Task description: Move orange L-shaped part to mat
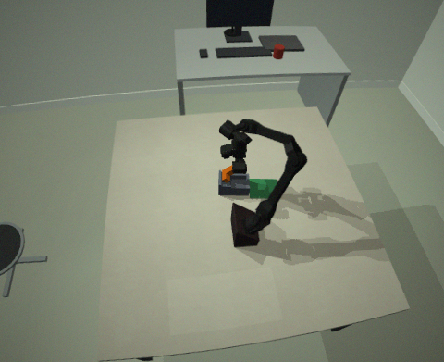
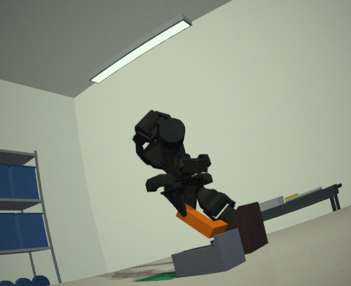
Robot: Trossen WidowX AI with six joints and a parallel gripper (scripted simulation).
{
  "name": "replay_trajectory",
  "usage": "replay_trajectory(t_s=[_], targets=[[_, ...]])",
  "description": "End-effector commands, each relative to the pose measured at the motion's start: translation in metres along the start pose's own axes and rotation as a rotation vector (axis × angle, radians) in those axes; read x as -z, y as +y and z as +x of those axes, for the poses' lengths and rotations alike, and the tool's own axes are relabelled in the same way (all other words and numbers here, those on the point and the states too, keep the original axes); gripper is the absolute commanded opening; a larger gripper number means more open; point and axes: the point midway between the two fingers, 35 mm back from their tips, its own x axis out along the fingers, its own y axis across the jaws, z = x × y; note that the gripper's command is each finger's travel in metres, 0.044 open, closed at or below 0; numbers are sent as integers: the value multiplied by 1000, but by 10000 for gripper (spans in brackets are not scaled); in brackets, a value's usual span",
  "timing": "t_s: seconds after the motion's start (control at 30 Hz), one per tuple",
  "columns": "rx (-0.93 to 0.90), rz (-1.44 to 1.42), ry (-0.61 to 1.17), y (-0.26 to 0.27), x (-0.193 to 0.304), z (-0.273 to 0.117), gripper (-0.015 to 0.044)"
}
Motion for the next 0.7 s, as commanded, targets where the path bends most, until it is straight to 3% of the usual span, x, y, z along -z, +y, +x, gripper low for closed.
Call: replay_trajectory(t_s=[0.0,0.67], targets=[[-2,2,-1,0,0,-3,0],[-3,1,2,6,71,0,0]])
